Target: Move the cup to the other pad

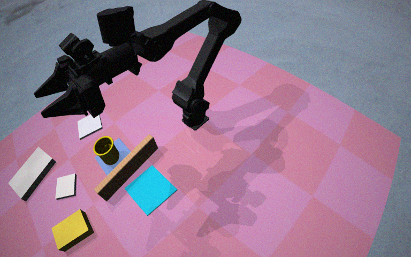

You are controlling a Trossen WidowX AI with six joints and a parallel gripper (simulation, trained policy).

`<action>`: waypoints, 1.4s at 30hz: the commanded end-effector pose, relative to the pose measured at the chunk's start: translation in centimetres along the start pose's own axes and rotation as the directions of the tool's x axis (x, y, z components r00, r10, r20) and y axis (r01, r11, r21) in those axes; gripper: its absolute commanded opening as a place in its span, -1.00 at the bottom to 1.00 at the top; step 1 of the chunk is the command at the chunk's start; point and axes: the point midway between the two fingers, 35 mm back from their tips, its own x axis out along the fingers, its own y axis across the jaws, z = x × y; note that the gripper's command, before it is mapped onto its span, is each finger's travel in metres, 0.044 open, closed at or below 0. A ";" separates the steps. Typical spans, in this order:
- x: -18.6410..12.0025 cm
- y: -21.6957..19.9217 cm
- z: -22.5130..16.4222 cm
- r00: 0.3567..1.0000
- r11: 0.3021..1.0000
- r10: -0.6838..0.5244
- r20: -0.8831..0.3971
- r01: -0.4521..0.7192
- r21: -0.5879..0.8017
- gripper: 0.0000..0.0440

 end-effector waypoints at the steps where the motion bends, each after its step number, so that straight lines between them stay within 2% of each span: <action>1: 0.0 0.0 -0.1 1.000 1.000 -0.004 -0.006 0.004 0.006 0.70; 11: 0.3 0.3 -1.7 0.993 0.996 -0.015 -0.120 0.025 0.083 -0.49; 13: 0.4 0.5 -2.1 0.989 0.995 -0.011 -0.150 0.026 0.099 -0.64; 16: 0.6 1.0 -2.6 0.981 0.992 0.003 -0.193 0.022 0.126 -0.62; 23: 1.1 2.2 -3.5 0.957 0.982 0.036 -0.287 0.020 0.188 -0.40; 42: 1.7 4.6 -6.5 0.829 0.952 0.079 -0.554 0.102 0.289 -0.43</action>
